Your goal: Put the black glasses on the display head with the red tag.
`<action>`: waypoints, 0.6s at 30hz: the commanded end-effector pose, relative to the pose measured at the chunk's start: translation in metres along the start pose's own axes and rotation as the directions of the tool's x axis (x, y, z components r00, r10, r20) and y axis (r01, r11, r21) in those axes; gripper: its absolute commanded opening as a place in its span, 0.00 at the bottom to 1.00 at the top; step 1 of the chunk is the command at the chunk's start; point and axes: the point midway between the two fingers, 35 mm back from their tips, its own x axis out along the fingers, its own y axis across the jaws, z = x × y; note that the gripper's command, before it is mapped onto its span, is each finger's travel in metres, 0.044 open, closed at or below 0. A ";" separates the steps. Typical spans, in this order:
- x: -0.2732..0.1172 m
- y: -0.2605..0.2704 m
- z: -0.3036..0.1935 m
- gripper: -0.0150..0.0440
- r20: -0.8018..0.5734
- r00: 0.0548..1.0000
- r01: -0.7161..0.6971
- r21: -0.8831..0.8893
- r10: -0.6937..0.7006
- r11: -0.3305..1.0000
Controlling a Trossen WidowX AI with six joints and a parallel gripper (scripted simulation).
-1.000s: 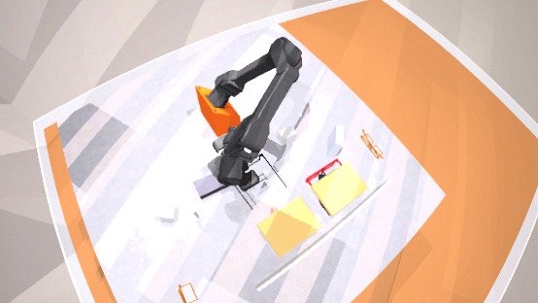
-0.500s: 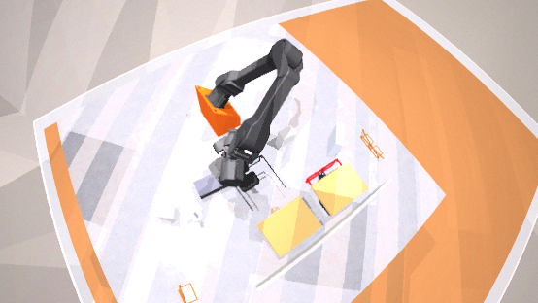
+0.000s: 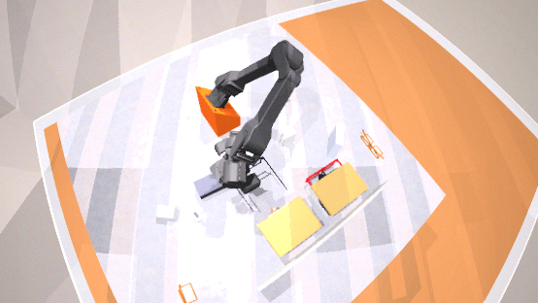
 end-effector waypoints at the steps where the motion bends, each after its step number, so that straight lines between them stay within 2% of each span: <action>1: 0.001 0.007 -0.001 0.25 -0.004 1.000 0.001 0.003 -0.001 1.000; 18: 0.001 0.033 -0.001 0.25 -0.004 1.000 0.000 0.002 0.000 1.000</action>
